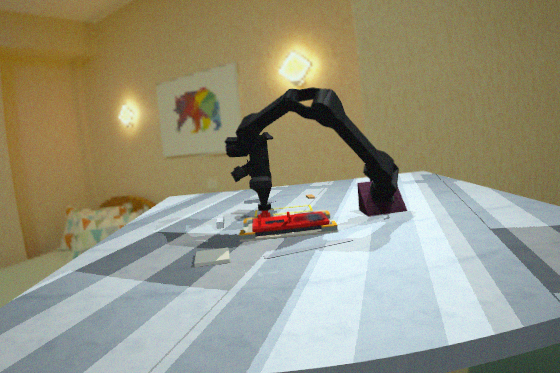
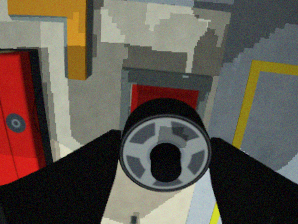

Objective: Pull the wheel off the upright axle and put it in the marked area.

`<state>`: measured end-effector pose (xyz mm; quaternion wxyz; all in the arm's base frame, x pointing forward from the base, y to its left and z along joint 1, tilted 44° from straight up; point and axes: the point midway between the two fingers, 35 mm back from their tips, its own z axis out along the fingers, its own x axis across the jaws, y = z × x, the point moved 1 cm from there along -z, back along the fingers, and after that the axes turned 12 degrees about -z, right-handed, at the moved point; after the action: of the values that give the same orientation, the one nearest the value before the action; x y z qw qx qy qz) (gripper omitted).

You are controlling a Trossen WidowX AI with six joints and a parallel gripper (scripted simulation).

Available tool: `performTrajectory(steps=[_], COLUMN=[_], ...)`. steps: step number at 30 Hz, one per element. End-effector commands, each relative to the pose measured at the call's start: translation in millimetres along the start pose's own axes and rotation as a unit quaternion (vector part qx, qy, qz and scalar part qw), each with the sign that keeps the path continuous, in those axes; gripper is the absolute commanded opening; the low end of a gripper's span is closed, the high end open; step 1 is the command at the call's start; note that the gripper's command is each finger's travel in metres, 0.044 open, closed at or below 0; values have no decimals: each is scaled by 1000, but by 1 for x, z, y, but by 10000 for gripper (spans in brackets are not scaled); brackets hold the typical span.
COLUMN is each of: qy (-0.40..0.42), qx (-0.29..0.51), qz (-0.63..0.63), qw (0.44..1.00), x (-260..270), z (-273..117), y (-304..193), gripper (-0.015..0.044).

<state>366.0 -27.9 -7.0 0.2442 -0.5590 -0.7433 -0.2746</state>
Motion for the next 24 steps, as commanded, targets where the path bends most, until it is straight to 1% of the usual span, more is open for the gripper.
performTrajectory(steps=[1,24], qy=[-1,-1], qx=[0,0], qz=[-3,-2], qw=[1000,1000], x=[0,0], z=[-2,-10], y=[1,1], gripper=[0,0])
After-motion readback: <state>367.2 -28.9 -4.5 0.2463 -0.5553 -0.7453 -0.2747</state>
